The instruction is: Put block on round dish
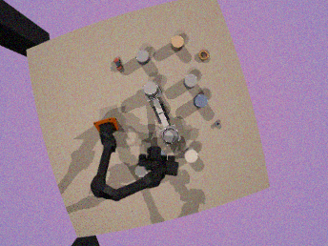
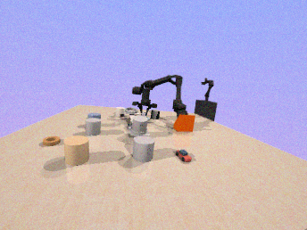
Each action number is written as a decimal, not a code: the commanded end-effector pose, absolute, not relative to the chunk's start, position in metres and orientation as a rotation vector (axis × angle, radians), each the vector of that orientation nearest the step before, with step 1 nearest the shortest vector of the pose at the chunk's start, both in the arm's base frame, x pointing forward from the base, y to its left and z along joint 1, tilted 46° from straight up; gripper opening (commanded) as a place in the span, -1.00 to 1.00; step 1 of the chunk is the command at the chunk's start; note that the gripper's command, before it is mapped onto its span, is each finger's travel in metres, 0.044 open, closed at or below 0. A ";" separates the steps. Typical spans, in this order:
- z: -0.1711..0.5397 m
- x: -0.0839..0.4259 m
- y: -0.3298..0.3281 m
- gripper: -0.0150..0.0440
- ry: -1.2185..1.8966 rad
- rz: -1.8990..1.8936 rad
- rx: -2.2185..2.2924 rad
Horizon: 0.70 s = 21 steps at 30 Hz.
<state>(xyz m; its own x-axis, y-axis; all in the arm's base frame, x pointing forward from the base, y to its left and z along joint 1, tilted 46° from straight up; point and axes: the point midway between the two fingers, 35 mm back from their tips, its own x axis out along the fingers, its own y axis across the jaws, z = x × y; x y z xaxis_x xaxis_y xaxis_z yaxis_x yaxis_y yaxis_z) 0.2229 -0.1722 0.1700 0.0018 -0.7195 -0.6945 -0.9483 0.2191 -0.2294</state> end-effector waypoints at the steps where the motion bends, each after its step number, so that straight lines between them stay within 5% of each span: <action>1: 0.166 0.223 -0.176 -0.49 1.761 0.401 -1.557; 5: 0.163 0.223 -0.179 -0.49 1.761 0.400 -1.558; 21: 0.167 0.223 -0.176 0.93 1.769 0.399 -1.555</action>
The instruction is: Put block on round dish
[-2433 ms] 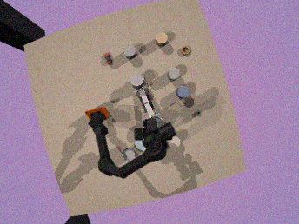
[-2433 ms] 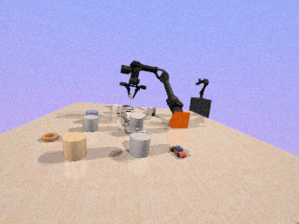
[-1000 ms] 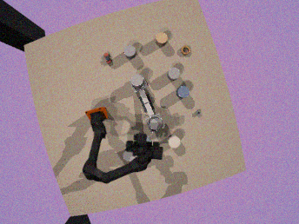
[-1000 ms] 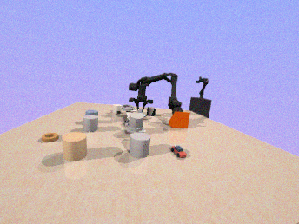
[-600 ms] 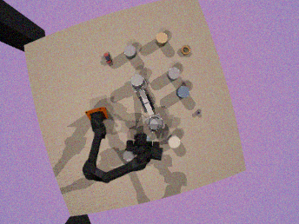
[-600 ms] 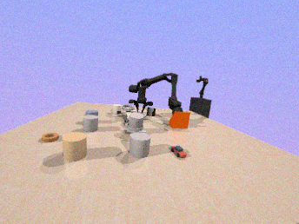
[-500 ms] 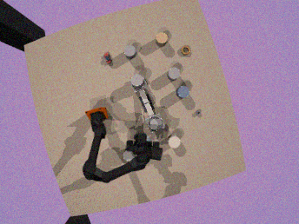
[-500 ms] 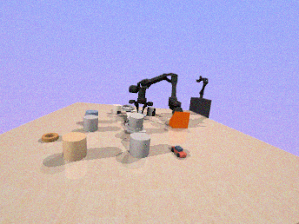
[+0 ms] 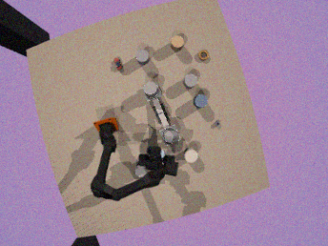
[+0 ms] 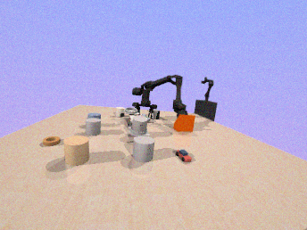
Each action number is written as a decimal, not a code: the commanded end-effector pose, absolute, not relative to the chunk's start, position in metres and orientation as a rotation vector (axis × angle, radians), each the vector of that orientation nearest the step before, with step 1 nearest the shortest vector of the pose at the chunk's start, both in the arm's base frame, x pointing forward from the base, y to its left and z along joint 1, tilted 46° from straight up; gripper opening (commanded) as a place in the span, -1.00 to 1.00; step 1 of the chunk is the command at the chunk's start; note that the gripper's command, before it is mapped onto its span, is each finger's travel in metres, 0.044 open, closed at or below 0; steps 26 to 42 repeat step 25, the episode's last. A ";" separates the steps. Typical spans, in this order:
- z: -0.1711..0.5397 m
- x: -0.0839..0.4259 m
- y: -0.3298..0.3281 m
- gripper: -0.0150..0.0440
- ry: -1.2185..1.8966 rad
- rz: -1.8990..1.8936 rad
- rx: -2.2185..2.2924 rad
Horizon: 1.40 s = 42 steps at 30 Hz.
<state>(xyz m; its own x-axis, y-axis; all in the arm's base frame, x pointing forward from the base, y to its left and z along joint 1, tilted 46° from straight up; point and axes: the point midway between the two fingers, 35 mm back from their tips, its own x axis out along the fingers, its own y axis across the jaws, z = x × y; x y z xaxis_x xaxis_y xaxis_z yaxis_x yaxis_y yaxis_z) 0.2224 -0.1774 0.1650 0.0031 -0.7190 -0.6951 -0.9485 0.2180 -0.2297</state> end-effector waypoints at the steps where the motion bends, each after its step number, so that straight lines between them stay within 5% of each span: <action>1: 0.170 0.223 -0.172 1.00 1.768 0.400 -1.554; 15: 0.228 0.221 -0.112 1.00 1.755 0.407 -1.559; 42: 0.229 0.221 -0.111 1.00 1.755 0.407 -1.559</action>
